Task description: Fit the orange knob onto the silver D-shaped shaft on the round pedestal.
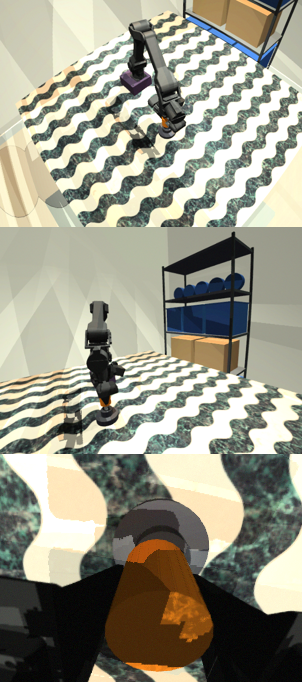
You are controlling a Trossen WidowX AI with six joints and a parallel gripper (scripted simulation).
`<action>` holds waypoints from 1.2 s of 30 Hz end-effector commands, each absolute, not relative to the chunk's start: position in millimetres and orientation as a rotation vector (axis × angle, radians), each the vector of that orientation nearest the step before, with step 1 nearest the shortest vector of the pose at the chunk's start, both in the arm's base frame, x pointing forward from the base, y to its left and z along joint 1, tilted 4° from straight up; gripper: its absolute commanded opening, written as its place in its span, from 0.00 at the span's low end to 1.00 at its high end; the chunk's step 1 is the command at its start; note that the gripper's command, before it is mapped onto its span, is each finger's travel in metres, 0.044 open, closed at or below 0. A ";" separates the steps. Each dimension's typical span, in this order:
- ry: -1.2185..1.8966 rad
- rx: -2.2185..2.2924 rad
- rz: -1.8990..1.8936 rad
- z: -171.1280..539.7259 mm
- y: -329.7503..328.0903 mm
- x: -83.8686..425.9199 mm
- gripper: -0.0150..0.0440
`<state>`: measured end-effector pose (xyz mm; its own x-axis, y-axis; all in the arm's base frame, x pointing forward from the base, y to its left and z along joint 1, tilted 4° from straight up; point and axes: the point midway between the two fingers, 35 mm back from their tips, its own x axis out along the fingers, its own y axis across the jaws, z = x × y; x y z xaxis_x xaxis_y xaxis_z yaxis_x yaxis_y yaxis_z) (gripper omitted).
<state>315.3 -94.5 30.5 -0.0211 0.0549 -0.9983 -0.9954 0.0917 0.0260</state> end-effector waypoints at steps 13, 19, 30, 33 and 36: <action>1.212 -1.119 1.195 30.4 -96.4 321.2 0.25; 1.212 -1.119 1.195 28.5 -96.3 320.4 0.25; 1.212 -1.119 1.195 28.3 -95.7 318.0 0.25; 1.212 -1.119 1.195 29.1 -95.6 317.7 0.25; 1.212 -1.119 1.195 31.4 -95.2 316.1 0.25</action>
